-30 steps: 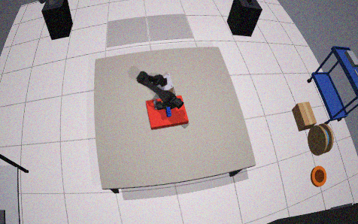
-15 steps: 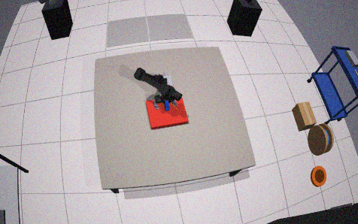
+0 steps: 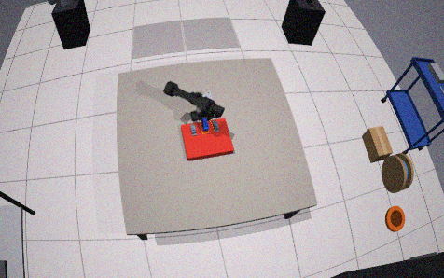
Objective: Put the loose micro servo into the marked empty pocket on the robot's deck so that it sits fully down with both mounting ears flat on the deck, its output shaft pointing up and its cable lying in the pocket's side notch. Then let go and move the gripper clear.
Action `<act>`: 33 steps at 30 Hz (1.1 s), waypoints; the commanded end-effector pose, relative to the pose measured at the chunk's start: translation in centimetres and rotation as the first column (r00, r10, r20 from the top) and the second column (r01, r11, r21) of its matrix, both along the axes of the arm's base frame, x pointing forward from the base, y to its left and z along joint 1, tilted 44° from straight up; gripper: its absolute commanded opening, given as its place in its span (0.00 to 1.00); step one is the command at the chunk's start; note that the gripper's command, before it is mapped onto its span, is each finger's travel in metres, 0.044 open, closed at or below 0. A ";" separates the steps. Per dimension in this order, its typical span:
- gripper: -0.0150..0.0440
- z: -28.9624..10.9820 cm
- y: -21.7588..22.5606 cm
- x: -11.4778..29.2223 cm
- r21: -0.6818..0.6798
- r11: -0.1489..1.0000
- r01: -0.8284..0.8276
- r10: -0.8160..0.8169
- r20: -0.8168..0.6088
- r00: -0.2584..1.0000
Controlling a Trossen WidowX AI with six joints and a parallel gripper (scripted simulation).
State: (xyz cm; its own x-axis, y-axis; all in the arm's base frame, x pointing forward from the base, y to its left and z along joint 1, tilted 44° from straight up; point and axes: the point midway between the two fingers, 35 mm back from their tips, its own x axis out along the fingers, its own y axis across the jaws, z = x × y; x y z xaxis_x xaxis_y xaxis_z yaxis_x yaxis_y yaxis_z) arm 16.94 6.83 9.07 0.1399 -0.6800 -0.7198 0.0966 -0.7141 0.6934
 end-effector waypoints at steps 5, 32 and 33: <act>0.25 -0.7 -0.6 0.0 0.005 1.000 0.003 -0.003 0.005 1.000; 0.25 -2.0 -1.9 0.2 0.004 1.000 0.003 -0.003 0.006 1.000; 0.25 -2.0 -1.9 0.3 0.004 1.000 0.003 -0.003 0.006 1.000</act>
